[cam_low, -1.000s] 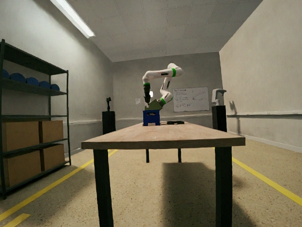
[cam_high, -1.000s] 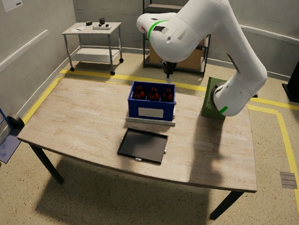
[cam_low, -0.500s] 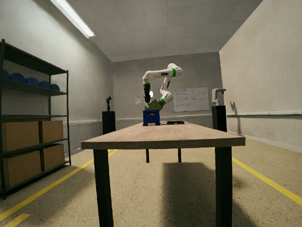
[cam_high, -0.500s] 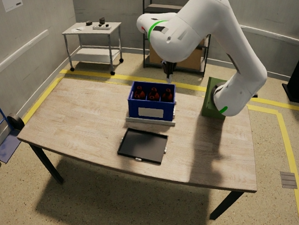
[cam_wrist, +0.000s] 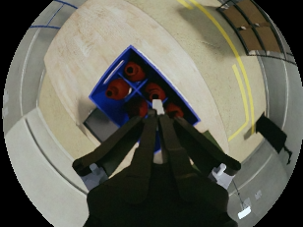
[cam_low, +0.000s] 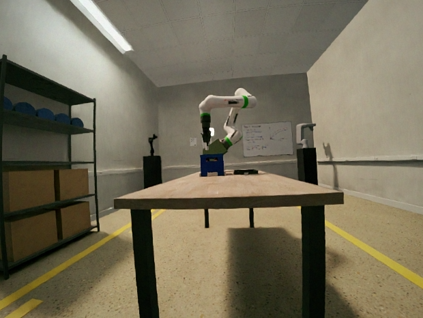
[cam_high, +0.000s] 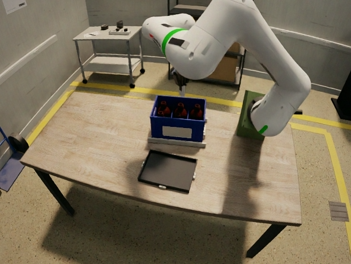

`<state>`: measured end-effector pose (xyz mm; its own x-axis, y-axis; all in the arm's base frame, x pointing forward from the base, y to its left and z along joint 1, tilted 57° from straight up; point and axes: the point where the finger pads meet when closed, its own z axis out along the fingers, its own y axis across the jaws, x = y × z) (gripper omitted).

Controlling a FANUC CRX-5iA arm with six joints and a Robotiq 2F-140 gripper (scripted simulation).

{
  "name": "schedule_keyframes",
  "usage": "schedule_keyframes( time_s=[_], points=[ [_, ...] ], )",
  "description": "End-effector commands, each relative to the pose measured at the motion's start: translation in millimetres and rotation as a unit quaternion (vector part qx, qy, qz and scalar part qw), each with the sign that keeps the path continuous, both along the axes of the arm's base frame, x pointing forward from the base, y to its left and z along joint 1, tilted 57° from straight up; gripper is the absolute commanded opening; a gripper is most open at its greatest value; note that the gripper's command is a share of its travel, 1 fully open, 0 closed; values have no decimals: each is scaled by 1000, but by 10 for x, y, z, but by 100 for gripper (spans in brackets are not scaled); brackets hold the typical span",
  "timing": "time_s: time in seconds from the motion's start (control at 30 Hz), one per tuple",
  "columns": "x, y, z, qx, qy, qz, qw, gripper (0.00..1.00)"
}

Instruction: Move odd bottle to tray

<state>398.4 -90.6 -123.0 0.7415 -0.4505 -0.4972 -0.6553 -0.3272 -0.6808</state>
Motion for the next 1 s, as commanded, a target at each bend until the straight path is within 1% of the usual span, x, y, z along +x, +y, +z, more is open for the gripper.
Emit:
schedule_keyframes(
  time_s=[0.0, 0.03, 0.97],
  points=[
    [53, -14, 4, 0, 1, 0, 1000, 10],
    [53, -14, 4, 0, 1, 0, 1000, 44],
    [53, -14, 4, 0, 1, 0, 1000, 44]
  ],
)
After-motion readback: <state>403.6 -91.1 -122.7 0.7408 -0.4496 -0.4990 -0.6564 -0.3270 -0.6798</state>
